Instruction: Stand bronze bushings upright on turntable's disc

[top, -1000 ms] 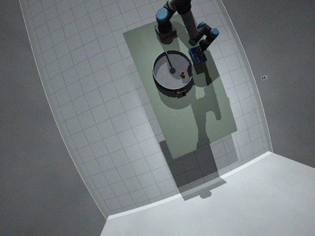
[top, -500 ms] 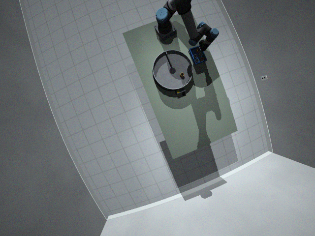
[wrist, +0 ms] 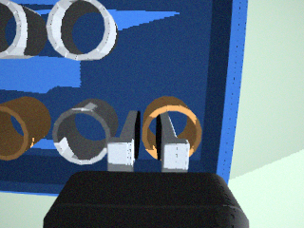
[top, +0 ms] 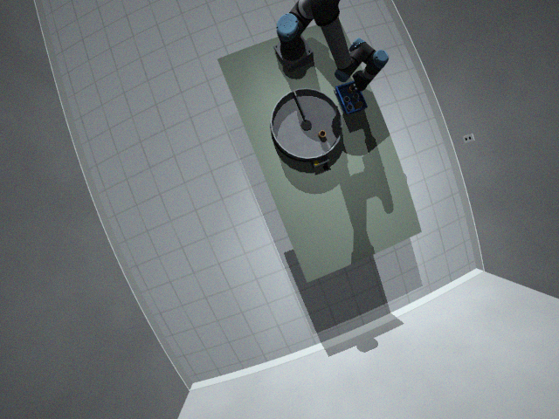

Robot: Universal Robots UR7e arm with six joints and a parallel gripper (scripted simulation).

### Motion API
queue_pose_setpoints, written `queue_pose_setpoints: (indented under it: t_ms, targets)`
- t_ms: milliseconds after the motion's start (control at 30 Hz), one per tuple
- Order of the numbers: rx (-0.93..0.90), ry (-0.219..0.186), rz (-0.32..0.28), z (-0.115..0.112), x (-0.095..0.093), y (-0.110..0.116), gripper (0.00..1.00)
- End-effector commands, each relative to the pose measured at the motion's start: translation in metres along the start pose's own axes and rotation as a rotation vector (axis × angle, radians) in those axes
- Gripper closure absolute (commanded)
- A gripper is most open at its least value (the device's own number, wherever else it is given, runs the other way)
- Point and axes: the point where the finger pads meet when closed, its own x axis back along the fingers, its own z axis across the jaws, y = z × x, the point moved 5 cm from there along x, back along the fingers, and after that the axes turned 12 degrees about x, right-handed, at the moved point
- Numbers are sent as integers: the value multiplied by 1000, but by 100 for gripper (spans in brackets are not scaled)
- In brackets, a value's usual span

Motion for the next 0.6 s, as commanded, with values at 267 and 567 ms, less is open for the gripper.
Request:
queue_pose_setpoints:
  t_ms: [267, 567]
  targets:
    - [0, -1, -1, 0, 0, 0, 100]
    - [0, -1, -1, 0, 0, 0, 100]
